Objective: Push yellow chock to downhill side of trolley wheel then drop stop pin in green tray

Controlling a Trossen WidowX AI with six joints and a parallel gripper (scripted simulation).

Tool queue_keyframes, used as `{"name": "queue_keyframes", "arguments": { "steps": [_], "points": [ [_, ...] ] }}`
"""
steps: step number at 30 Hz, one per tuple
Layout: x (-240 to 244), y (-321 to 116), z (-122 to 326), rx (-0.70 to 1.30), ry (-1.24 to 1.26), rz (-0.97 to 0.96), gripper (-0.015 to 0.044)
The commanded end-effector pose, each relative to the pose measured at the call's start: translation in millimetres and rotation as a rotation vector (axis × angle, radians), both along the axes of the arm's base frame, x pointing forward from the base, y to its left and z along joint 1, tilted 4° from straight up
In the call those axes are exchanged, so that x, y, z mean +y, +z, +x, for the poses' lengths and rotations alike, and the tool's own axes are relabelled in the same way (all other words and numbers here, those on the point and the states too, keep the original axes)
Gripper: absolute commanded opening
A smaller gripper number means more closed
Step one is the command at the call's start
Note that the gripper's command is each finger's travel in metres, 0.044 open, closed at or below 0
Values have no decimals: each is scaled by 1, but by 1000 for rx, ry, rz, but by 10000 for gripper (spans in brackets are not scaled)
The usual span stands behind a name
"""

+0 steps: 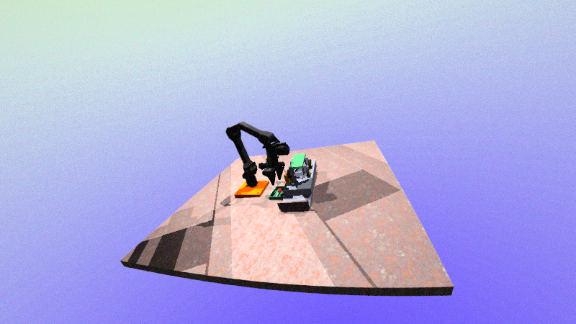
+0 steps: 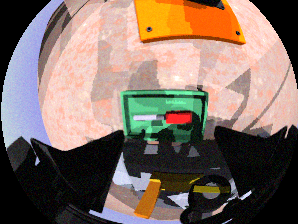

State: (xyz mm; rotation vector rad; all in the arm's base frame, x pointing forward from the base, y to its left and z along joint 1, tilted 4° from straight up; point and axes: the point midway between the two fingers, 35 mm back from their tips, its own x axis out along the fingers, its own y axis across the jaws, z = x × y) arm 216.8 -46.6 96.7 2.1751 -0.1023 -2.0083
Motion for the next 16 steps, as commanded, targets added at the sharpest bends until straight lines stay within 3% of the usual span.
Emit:
{"name": "queue_keyframes", "arguments": {
  "steps": [1, 16],
  "points": [
    [0, 14, 0, -15, -3, -4, 440],
    [-1, 44, -1, -11, -2, -1, 440]
  ]
}}
